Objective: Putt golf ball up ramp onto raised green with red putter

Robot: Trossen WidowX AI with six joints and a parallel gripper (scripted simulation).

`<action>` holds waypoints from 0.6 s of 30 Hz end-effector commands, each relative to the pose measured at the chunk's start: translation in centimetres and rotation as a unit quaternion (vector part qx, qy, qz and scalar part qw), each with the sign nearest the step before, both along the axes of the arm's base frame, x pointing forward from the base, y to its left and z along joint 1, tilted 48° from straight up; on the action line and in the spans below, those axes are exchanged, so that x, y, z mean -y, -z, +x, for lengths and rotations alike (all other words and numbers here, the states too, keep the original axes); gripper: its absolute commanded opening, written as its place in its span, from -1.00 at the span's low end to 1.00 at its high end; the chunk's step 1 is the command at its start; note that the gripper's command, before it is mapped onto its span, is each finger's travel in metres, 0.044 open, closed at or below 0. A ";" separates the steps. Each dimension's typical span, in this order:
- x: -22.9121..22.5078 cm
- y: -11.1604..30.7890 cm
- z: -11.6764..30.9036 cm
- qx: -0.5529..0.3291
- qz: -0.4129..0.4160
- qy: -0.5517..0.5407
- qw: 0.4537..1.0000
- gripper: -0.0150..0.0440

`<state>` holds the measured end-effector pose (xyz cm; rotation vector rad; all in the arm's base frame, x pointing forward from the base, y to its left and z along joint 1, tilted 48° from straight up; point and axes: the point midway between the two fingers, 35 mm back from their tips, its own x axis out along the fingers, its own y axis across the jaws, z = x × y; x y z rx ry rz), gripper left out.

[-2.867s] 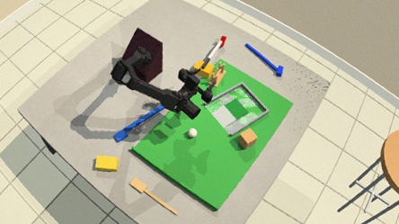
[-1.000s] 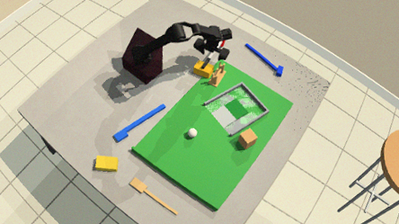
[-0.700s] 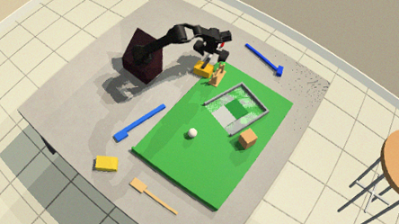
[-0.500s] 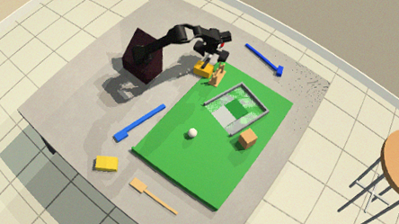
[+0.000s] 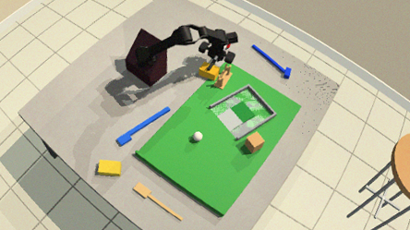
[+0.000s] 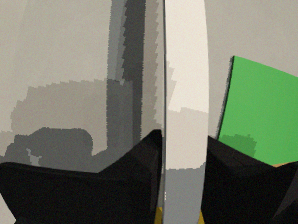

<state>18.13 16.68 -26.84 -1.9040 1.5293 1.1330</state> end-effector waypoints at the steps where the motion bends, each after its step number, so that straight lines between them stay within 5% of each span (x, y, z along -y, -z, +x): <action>1: -0.1 0.0 -0.1 0.000 0.001 0.003 1.000 -0.49; 18: -7.3 -6.8 -1.2 -0.001 0.002 0.000 1.000 -0.49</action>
